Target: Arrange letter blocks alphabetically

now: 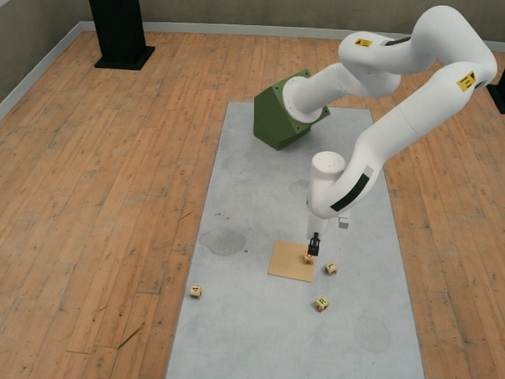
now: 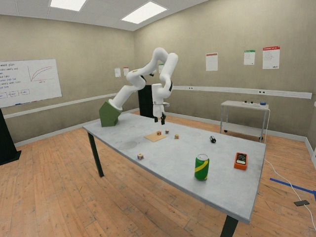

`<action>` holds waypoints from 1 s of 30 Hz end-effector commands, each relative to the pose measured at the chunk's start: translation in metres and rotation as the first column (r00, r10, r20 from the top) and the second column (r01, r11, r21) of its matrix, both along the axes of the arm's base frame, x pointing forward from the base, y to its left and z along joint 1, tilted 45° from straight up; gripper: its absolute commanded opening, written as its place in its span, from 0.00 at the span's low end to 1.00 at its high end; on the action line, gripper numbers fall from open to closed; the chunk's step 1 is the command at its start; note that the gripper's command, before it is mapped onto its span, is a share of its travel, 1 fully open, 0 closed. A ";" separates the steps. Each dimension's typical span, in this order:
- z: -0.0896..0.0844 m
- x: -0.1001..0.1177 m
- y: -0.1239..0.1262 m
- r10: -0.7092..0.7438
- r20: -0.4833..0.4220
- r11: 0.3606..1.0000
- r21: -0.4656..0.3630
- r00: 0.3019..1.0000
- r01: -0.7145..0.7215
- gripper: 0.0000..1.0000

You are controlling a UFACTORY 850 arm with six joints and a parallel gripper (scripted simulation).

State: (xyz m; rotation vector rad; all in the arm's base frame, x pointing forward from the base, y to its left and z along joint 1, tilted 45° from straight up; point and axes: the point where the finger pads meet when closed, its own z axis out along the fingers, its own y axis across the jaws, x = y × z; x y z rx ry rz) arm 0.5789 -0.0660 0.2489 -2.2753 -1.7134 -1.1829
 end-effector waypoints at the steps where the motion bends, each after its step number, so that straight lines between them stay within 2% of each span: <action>1: 0.006 0.004 0.006 -0.092 -0.075 0.993 0.067 0.993 0.097 1.00; 13: 0.021 0.013 0.024 -0.294 -0.262 0.914 0.203 0.919 0.350 1.00; 15: 0.021 0.013 0.024 -0.294 -0.262 0.914 0.203 0.919 0.350 1.00; 17: 0.025 0.015 0.030 -0.343 -0.322 0.875 0.232 0.882 0.425 1.00; 26: 0.036 0.021 0.043 -0.437 -0.468 0.751 0.281 0.768 0.598 1.00; 30: 0.038 0.022 0.046 -0.451 -0.499 0.719 0.287 0.740 0.632 1.00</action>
